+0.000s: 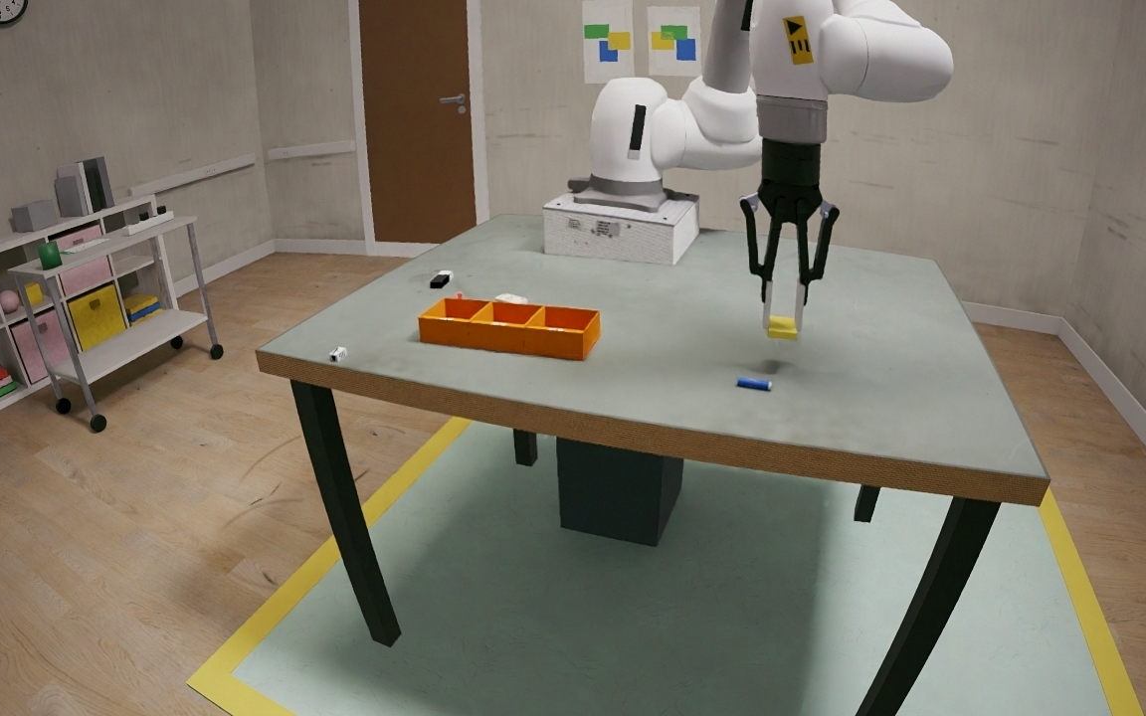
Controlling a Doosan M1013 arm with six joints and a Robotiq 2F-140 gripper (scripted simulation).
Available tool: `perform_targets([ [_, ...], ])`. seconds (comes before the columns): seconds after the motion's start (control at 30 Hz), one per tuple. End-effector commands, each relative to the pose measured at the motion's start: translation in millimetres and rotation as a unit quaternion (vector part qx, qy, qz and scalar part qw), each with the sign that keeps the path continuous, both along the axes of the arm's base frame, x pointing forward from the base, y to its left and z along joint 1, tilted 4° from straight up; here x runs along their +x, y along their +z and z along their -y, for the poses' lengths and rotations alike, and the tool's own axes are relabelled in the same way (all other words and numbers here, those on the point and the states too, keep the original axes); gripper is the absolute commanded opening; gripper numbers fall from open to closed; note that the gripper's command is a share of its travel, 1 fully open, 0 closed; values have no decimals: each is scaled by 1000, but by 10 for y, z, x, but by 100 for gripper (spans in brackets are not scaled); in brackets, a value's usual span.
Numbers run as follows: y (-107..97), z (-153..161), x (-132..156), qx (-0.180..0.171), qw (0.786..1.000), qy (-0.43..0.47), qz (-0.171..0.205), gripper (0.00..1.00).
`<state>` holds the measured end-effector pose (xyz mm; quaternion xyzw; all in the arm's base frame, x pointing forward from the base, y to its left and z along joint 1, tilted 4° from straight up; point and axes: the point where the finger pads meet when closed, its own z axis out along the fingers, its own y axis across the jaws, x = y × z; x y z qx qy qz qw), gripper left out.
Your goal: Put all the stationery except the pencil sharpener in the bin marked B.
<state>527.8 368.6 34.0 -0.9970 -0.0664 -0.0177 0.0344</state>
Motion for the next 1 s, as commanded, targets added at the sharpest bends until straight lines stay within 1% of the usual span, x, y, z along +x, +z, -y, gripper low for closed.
perform_targets([
  [0.0, 46, 10, 5, -2, 1000, 0, 1, 29],
  [0.13, 46, 10, 5, -2, 1000, 0, 1, 29],
  [0.2, 88, 6, -3, -2, 1000, 0, 1, 29],
  [0.97, 88, 6, -3, -2, 1000, 0, 1, 29],
])
